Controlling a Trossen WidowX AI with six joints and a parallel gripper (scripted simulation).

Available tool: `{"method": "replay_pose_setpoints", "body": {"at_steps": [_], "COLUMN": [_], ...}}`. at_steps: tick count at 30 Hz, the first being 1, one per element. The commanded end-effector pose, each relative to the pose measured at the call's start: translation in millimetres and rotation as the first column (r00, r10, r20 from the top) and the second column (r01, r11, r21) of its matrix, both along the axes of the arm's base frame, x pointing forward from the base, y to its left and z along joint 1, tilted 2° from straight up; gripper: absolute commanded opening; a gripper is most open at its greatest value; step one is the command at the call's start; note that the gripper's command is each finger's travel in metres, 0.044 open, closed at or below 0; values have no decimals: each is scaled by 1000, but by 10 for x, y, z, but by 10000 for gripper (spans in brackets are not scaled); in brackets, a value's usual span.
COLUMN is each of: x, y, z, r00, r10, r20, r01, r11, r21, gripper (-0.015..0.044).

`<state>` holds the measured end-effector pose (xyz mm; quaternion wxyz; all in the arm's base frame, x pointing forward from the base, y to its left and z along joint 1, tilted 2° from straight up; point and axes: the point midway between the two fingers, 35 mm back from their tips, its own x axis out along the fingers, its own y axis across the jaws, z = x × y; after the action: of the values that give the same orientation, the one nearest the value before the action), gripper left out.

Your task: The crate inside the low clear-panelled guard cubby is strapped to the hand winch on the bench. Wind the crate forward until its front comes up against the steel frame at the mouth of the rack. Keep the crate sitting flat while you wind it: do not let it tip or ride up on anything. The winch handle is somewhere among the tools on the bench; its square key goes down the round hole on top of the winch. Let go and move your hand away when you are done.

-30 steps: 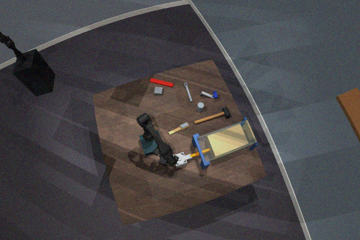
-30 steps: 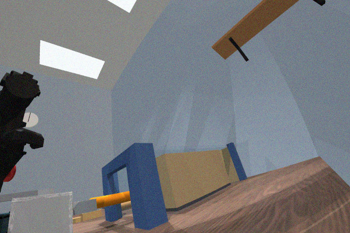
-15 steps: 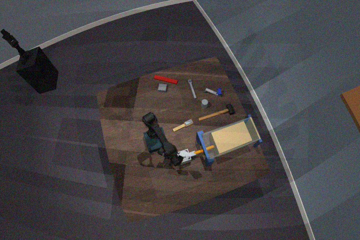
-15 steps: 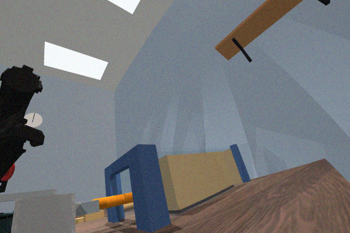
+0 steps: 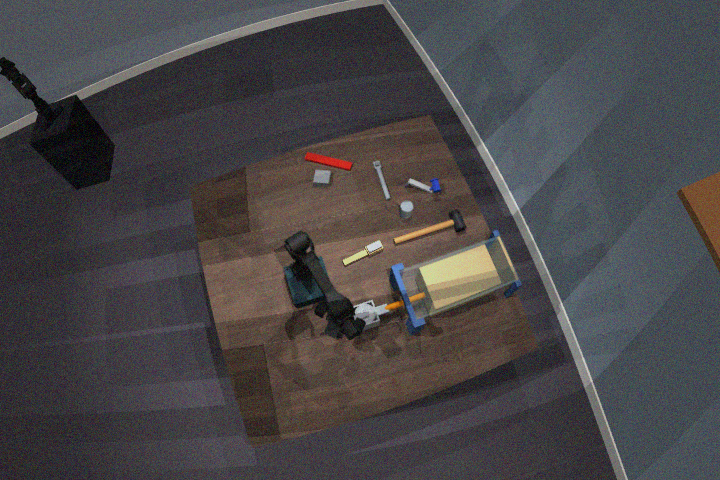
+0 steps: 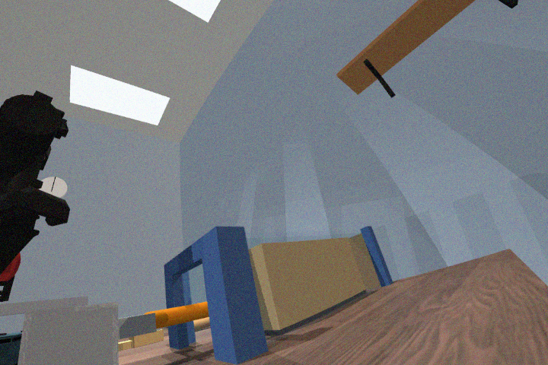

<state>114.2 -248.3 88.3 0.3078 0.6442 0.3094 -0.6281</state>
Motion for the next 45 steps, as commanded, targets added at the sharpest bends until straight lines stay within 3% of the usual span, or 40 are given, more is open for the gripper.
{"method": "replay_pose_setpoints", "body": {"at_steps": [1,45], "x": [108,496], "y": [-230,-632], "z": [11,45], "r00": [1000,1000], "r10": [4,4], "r20": [19,22], "r01": [-3,-3], "r11": [999,999], "r21": [-34,-37], "gripper": [0,0]}}
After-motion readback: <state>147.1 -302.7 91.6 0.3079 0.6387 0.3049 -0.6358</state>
